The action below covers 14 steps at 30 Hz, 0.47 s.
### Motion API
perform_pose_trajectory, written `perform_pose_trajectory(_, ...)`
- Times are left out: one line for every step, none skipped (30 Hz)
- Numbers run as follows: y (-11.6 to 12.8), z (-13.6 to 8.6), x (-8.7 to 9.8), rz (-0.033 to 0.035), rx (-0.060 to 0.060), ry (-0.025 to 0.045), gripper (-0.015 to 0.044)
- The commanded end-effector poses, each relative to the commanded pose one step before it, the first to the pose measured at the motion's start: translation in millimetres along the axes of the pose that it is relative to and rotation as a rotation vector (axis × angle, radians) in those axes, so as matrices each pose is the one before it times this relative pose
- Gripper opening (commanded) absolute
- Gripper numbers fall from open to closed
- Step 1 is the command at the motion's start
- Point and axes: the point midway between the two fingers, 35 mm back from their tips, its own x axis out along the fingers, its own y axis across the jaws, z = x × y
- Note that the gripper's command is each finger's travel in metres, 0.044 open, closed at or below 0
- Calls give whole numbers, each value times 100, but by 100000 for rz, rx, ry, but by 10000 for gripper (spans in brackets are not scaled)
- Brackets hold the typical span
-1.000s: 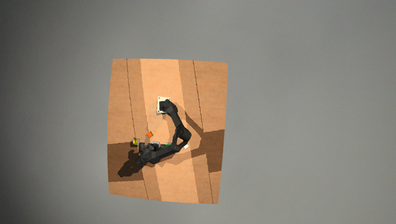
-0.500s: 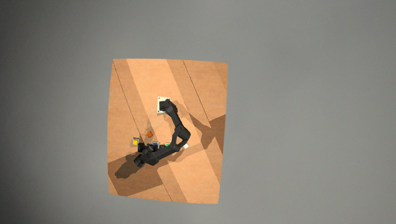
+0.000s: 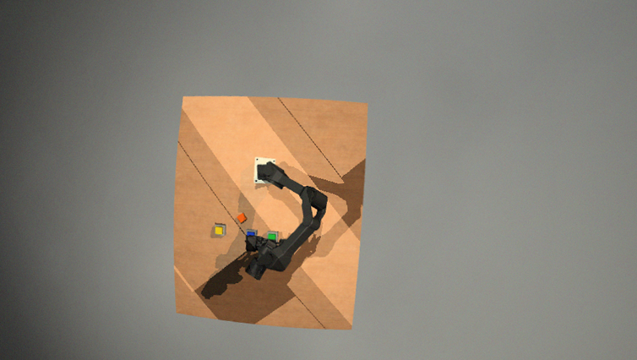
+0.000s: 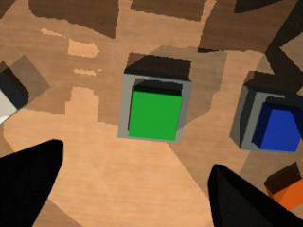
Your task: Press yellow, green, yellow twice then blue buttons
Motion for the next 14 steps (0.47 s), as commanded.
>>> perform_pose_trajectory(6557, -1852, -1767, 1785, 132, -1986, 400)
perform_pose_trajectory(1477, -649, -345, 652, 106, -301, 400)
perform_pose_trajectory(1463, -737, -328, 717, 100, -261, 400)
perform_pose_trajectory(1322, -753, -286, 713, 88, -200, 400)
perform_pose_trajectory(1025, -646, -215, 599, 67, -128, 400)
perform_pose_trajectory(748, -508, -153, 465, 48, -78, 400)
perform_pose_trajectory(484, -347, -98, 314, 31, -43, 400)
perform_pose_trajectory(231, -170, -46, 153, 15, -18, 400)
perform_pose_trajectory(53, -39, -10, 35, 3, -4, 400)
perform_pose_trajectory(0, 0, 0, 0, 0, 0, 400)
perform_pose_trajectory(0, 0, 0, 0, 0, 0, 400)
perform_pose_trajectory(0, 0, 0, 0, 0, 0, 400)
perform_pose_trajectory(0, 0, 0, 0, 0, 0, 400)
perform_pose_trajectory(0, 0, 0, 0, 0, 0, 400)
